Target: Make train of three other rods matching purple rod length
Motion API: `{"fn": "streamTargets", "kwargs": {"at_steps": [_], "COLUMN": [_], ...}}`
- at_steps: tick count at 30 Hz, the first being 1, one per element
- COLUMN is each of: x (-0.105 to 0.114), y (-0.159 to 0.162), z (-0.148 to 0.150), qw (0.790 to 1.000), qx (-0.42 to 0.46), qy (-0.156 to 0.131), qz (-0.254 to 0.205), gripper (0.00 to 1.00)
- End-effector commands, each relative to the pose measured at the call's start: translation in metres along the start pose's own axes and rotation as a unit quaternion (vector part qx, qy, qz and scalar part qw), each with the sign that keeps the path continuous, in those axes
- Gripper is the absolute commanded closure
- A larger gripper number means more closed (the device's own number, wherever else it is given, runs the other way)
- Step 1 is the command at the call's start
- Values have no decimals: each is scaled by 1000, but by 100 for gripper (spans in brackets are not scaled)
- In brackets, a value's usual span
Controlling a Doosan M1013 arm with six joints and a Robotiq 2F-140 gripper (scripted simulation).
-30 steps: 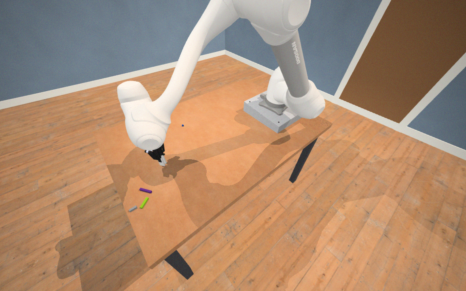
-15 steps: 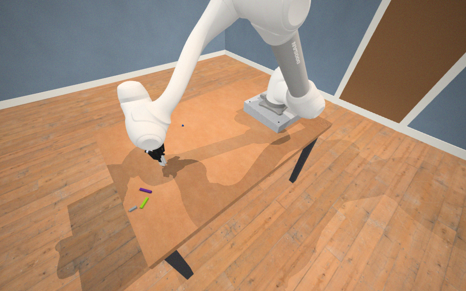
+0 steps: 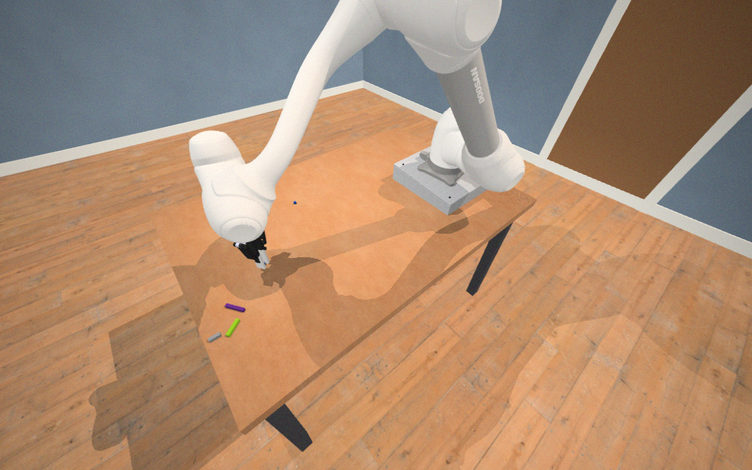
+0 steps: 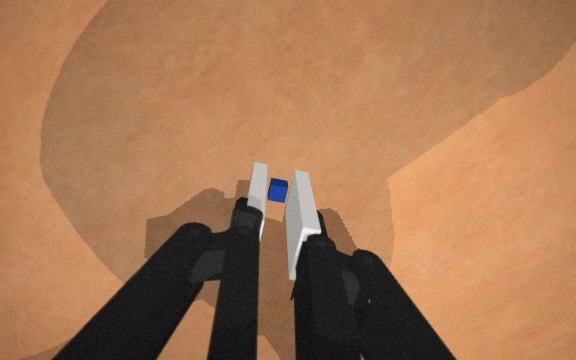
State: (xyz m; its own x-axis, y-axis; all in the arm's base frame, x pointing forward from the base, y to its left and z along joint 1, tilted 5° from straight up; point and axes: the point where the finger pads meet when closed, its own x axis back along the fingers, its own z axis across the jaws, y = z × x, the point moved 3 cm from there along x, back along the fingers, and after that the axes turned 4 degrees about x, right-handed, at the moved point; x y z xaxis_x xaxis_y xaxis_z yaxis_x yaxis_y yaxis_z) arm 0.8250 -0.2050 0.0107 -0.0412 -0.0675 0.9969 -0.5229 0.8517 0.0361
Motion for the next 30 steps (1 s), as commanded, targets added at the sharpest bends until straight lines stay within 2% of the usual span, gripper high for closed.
{"fn": "streamTargets", "kwargs": {"at_steps": [1,18,25,27,30], "x": [0,3,27,27,43], "y": [0,0,0,0,0], "z": [0,0,0,0,0], "qw": [1000,1000,1000,1000,1000], "qx": [0,0,0,0,0], "qy": [0,0,0,0,0], "qz": [0,0,0,0,0], "gripper": [79,77,77,77,77]}}
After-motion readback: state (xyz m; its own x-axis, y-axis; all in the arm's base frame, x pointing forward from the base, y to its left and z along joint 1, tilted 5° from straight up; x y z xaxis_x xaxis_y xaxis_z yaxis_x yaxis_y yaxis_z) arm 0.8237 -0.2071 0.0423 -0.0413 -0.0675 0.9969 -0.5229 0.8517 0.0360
